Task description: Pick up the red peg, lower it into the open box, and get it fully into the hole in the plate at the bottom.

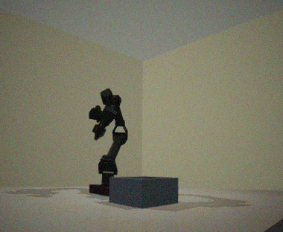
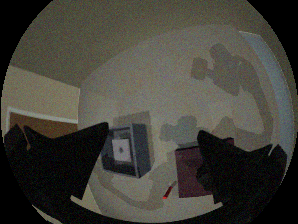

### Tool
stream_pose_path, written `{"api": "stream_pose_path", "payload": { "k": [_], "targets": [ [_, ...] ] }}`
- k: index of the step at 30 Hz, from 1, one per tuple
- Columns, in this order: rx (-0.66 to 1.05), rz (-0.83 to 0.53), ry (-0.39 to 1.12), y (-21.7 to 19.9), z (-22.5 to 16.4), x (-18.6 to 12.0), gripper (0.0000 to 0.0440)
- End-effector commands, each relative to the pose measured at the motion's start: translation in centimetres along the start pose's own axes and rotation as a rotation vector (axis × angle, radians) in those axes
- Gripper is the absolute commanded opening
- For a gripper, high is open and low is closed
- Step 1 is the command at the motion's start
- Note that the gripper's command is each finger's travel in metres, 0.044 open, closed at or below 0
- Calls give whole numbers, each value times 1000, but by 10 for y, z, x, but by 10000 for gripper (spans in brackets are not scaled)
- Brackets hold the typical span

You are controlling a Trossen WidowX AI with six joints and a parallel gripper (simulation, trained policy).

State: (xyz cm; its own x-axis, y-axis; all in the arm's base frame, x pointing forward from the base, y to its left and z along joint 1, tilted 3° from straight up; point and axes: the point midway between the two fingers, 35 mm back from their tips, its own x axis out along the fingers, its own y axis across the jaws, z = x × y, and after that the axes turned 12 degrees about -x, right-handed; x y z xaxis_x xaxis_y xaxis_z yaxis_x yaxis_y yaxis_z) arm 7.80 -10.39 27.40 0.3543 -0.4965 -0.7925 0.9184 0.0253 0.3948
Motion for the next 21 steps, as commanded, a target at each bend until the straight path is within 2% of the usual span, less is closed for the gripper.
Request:
{"api": "stream_pose_path", "payload": {
  "k": [1, 11, 21],
  "targets": [
    [-71, -18, 80, 8, -10, 14, 440],
    [-316, -38, 280, 37, -52, 39, 440],
    [-546, -72, 426, 56, -108, 50, 440]
  ]
}}
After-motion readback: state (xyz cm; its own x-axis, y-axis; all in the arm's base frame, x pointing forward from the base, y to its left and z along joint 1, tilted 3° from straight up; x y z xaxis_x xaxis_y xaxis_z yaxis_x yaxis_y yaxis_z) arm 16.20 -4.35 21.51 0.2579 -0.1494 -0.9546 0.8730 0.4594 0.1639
